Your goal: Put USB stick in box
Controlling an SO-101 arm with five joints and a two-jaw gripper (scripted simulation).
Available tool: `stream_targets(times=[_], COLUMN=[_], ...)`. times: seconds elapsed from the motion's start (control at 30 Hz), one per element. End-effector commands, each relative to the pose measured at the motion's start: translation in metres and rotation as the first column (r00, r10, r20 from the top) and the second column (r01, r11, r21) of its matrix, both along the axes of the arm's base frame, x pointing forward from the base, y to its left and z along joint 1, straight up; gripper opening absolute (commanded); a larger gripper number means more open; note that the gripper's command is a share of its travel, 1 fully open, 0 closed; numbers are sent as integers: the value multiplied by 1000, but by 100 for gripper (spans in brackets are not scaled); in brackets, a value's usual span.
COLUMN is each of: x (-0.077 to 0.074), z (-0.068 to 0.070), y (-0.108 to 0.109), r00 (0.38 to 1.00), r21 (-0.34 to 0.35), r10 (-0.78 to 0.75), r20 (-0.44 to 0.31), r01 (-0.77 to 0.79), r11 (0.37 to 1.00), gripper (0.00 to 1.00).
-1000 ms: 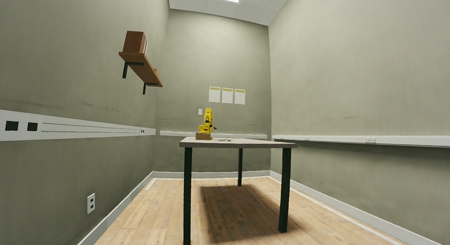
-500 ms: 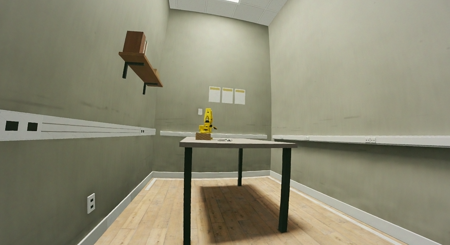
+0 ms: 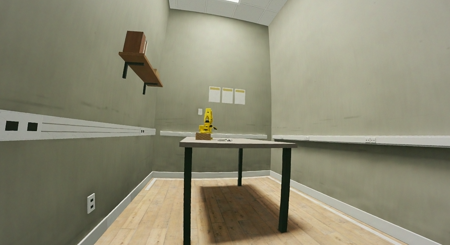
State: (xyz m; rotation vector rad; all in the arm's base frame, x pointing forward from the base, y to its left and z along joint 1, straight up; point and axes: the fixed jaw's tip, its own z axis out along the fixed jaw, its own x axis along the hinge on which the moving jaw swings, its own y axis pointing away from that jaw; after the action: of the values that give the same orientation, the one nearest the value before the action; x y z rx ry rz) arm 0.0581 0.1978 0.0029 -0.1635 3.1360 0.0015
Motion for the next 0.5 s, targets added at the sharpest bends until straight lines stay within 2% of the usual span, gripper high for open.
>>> stream_targets(times=[0.0, 0.3, 0.47], x=[-2, -1, 6], z=[-1, -1, -1], y=[-1, -1, -6], r00=[1000, 1000, 1000], r21=[5, 5, 5], r10=[-3, -3, -3], r20=[0, 0, 1], r01=[3, 3, 3], r11=[1000, 1000, 1000], gripper=[22, 22, 22])
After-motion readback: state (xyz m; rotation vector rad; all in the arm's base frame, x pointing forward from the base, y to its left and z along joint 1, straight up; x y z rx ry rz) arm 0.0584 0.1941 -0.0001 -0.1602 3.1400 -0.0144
